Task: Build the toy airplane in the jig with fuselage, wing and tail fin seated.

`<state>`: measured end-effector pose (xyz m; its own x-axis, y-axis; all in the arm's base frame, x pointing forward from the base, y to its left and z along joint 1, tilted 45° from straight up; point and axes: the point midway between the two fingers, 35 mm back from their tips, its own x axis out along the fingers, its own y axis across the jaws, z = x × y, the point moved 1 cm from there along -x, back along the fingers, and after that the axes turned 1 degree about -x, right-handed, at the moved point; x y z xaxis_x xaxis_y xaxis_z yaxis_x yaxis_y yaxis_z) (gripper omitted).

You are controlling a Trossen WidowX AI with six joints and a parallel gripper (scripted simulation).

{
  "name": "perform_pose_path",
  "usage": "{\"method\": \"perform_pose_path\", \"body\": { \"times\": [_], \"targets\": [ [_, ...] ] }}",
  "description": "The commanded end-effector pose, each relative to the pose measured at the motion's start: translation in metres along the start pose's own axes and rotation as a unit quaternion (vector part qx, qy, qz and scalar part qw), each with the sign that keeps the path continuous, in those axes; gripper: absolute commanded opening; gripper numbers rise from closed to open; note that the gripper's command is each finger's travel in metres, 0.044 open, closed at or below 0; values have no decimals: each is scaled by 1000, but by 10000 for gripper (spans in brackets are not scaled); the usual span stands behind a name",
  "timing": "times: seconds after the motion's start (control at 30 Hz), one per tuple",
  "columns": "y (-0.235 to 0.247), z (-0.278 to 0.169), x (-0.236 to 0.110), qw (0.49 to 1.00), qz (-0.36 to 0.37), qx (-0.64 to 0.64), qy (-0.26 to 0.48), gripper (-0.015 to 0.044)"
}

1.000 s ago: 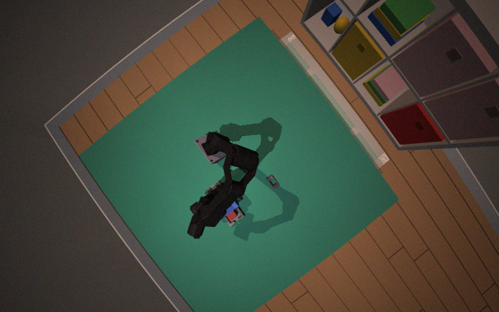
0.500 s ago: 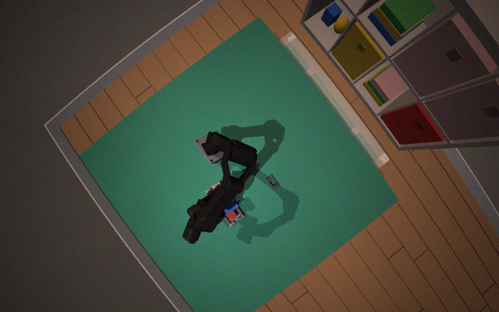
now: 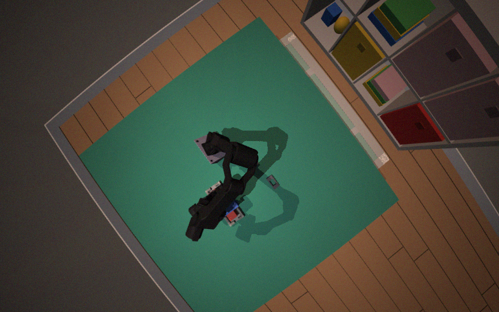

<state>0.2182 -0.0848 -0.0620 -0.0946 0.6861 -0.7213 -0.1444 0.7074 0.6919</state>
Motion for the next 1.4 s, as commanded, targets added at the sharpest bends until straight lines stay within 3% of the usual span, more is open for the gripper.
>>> {"method": "perform_pose_path", "body": {
  "times": [0.0, 1.37],
  "targets": [
    [1, -1, 9, 1000, 5, 3, 0, 67],
    [1, -2, 22, 1000, 5, 3, 0, 67]
  ]
}}
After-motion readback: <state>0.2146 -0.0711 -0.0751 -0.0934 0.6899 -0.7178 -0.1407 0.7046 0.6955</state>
